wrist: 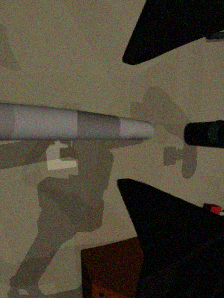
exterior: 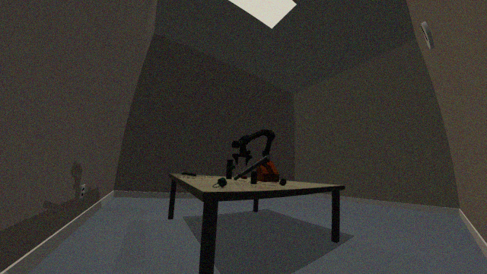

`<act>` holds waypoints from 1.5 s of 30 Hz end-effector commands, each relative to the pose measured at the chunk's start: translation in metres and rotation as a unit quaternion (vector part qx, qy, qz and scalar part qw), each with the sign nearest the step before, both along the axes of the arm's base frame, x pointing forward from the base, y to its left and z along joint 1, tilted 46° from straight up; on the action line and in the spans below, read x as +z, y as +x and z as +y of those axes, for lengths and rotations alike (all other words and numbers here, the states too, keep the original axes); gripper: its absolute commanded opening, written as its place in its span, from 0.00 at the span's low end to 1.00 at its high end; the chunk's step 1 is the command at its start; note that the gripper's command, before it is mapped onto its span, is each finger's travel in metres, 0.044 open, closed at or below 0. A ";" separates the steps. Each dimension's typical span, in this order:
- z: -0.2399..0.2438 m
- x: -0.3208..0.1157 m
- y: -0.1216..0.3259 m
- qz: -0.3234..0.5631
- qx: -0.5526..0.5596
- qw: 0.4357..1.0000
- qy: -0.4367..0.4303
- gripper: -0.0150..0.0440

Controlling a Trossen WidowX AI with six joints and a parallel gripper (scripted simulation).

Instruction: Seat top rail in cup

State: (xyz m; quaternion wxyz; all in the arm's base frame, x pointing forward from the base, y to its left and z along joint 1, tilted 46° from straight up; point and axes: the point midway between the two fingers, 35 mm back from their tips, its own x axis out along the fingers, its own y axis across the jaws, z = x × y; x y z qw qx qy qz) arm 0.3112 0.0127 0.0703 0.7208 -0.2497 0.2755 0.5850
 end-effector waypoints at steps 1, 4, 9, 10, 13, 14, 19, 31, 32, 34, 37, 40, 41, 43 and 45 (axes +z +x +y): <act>0.002 -0.002 0.002 -0.005 0.009 1.000 -0.005 1.00; 0.017 -0.016 0.006 -0.006 0.009 1.000 -0.004 1.00; 0.025 -0.024 0.007 -0.006 0.009 1.000 -0.004 1.00; 0.025 -0.024 0.007 -0.006 0.009 1.000 -0.004 1.00; 0.030 -0.029 0.008 -0.006 0.009 1.000 -0.004 1.00; 0.033 -0.031 0.009 -0.006 0.009 1.000 -0.003 1.00; 0.036 -0.034 0.010 -0.006 0.009 1.000 -0.003 1.00; 0.046 -0.045 0.013 -0.005 0.009 1.000 -0.004 1.00; 0.047 -0.046 0.013 -0.005 0.009 1.000 -0.004 1.00; 0.049 -0.048 0.014 -0.005 0.009 1.000 -0.004 1.00; 0.053 -0.052 0.015 -0.005 0.009 1.000 -0.004 1.00; 0.056 -0.055 0.016 -0.005 0.009 1.000 -0.004 1.00; 0.057 -0.056 0.016 -0.005 0.009 1.000 -0.004 1.00; 0.060 -0.058 0.016 -0.005 0.009 1.000 -0.004 1.00; 0.062 -0.061 0.017 -0.005 0.009 1.000 -0.004 1.00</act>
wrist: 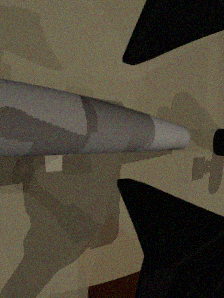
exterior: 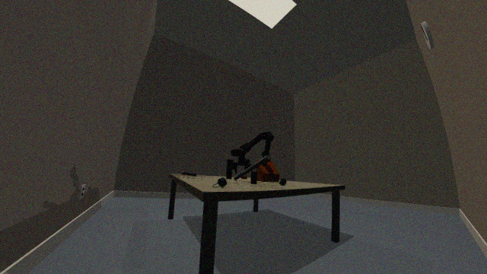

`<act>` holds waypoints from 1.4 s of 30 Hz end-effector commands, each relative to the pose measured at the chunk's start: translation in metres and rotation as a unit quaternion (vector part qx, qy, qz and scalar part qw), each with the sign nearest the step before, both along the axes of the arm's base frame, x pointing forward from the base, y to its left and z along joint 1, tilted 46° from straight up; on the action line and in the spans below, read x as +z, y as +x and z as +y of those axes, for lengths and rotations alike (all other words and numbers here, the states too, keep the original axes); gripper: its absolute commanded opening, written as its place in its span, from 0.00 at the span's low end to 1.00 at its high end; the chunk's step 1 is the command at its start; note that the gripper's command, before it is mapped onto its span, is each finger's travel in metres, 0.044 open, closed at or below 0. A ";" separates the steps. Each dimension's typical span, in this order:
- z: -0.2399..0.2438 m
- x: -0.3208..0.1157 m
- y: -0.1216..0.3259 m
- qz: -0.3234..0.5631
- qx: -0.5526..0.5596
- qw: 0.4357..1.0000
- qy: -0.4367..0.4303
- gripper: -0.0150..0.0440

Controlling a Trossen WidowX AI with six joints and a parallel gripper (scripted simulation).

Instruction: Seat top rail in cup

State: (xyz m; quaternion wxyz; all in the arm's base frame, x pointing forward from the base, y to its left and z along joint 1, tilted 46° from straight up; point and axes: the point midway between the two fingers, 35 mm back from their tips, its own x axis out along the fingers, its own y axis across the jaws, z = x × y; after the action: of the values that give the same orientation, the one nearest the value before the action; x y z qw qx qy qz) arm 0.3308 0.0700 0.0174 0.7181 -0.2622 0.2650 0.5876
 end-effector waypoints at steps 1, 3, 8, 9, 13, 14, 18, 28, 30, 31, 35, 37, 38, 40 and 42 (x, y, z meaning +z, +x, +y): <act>0.006 -0.009 -0.003 0.008 0.000 1.000 -0.001 1.00; 0.008 -0.011 -0.002 0.008 0.000 1.000 0.000 1.00; 0.014 -0.016 -0.002 0.008 0.000 1.000 0.000 1.00; 0.016 -0.017 -0.002 0.008 0.000 1.000 0.000 1.00; 0.020 -0.021 -0.001 0.008 0.000 1.000 0.001 1.00; 0.021 -0.022 -0.001 0.008 0.000 1.000 0.001 1.00; 0.021 -0.022 -0.001 0.008 0.000 1.000 0.001 0.91; 0.021 -0.022 -0.001 0.008 0.000 1.000 0.001 0.50; 0.021 -0.022 -0.001 0.008 0.000 1.000 0.001 0.48; 0.021 -0.022 -0.001 0.008 0.000 1.000 0.001 0.47; 0.021 -0.022 -0.001 0.008 0.000 1.000 0.001 0.39; 0.020 -0.020 -0.002 0.008 0.000 1.000 0.001 0.30; 0.019 -0.019 -0.002 0.008 0.000 1.000 0.001 0.25; 0.018 -0.018 -0.002 0.008 0.000 1.000 0.001 0.25; 0.015 -0.017 -0.002 0.008 -0.001 1.000 -0.005 0.25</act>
State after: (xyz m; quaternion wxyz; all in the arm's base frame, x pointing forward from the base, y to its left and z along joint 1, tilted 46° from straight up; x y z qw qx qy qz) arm 0.3277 0.0903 -0.0024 0.7153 -0.2542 0.2720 0.5914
